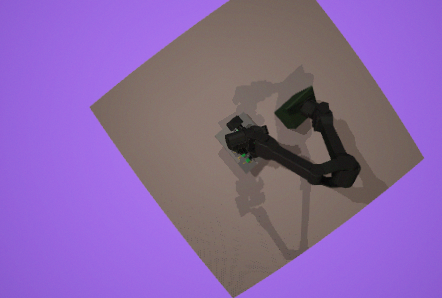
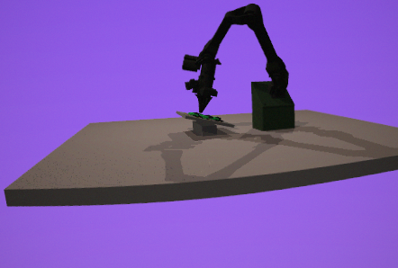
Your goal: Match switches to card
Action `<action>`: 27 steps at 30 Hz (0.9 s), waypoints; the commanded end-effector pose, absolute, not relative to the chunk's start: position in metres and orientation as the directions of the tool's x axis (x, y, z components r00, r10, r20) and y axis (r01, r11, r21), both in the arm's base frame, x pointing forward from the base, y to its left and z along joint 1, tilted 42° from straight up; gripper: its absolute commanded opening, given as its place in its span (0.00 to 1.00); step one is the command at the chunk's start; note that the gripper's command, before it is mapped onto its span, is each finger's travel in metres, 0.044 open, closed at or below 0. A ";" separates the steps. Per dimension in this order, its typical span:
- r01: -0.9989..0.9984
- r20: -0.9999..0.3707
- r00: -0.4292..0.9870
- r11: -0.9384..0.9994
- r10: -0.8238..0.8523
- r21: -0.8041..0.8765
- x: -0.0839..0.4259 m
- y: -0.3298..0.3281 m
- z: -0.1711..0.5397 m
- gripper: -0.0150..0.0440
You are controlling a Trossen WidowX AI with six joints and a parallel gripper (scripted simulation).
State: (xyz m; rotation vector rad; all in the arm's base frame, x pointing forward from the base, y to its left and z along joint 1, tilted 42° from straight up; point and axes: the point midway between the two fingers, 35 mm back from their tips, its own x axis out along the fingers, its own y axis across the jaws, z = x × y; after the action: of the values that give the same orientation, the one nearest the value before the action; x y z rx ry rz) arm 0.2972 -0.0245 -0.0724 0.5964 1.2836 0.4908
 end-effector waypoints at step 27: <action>-0.007 -0.730 0.220 0.750 0.647 0.662 0.298 -0.021 -0.075 0.25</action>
State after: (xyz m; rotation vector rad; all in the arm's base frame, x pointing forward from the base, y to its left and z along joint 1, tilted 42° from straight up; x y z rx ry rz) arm 0.2983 -0.0225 -0.0747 0.5978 1.2817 0.4906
